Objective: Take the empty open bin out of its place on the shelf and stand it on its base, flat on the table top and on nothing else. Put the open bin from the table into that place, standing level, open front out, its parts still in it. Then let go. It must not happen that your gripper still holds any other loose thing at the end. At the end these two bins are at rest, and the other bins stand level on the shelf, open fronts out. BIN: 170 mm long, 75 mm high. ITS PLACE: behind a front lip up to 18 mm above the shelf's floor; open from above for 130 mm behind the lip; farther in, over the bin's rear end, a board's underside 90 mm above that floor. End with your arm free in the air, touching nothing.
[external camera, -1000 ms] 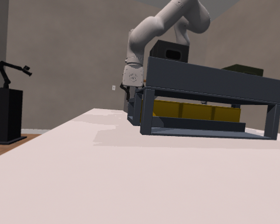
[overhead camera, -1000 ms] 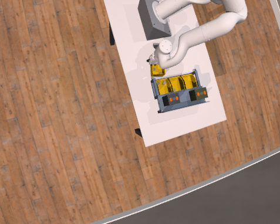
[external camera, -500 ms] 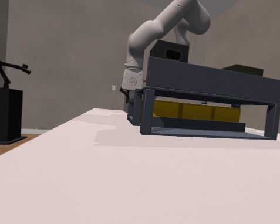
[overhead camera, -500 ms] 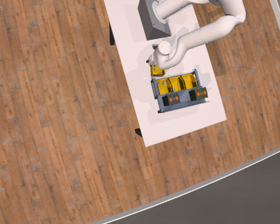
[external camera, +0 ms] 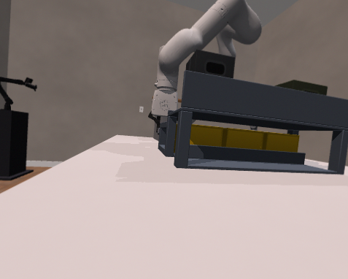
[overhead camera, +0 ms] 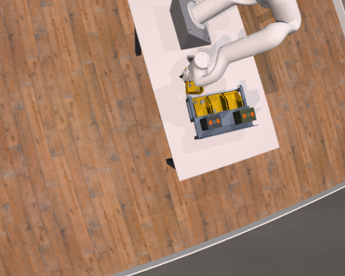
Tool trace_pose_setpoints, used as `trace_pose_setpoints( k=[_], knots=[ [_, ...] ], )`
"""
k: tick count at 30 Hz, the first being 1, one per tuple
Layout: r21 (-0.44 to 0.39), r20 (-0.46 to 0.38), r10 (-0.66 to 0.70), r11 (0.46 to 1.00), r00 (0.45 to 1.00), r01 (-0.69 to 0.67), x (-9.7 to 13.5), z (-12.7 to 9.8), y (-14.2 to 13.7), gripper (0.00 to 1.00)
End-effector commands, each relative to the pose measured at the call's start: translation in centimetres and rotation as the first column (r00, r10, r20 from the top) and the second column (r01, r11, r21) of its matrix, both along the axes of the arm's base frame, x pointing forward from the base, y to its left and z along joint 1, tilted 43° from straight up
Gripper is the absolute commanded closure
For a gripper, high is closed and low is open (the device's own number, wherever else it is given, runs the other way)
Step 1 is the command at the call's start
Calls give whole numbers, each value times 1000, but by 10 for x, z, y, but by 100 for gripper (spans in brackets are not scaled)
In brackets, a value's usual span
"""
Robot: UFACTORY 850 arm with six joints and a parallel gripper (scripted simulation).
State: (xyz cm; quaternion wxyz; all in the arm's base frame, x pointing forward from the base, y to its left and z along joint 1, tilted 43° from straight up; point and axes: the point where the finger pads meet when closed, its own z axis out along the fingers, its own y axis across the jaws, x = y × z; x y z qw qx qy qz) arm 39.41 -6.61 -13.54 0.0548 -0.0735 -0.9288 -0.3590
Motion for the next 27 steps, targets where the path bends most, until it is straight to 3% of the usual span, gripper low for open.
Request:
trace_pose_setpoints(
  k=[1,17,18,27],
  knots=[
    [-1,2,-1,1000,1000,1,1,-1,0,74],
    [-1,2,-1,1000,1000,1,1,-1,1,74],
    [-1,2,-1,1000,1000,1,1,-1,1,100],
    [-1,2,-1,1000,1000,1,1,-1,1,100]
  ],
)
